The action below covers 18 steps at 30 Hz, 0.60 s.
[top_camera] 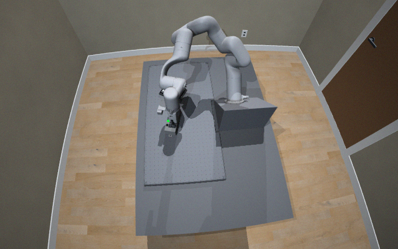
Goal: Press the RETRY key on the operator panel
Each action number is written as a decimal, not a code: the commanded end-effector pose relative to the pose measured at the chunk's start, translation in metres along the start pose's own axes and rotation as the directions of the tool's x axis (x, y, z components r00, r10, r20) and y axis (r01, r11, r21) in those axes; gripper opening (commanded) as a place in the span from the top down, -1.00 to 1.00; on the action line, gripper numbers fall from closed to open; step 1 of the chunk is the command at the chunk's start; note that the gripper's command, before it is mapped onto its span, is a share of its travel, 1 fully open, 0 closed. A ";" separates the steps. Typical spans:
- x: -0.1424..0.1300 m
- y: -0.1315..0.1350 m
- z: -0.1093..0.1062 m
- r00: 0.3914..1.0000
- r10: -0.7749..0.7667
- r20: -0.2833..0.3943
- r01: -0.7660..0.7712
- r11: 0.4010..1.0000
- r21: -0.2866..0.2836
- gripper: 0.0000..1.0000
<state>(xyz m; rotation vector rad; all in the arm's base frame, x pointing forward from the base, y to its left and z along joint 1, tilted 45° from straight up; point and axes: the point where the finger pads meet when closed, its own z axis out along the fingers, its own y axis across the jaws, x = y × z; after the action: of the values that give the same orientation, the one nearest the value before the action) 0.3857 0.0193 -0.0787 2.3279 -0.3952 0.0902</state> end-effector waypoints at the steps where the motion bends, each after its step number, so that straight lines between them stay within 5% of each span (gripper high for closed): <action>1: 0.000 -0.001 -0.001 1.000 0.000 -0.002 0.000 1.000 0.003 1.00; 18: 0.000 -0.001 -0.017 1.000 0.000 -0.002 0.000 1.000 0.003 1.00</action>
<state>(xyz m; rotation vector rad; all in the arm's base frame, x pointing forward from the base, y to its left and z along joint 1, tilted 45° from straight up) 0.3855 0.0250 -0.0720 2.3257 -0.3961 0.0879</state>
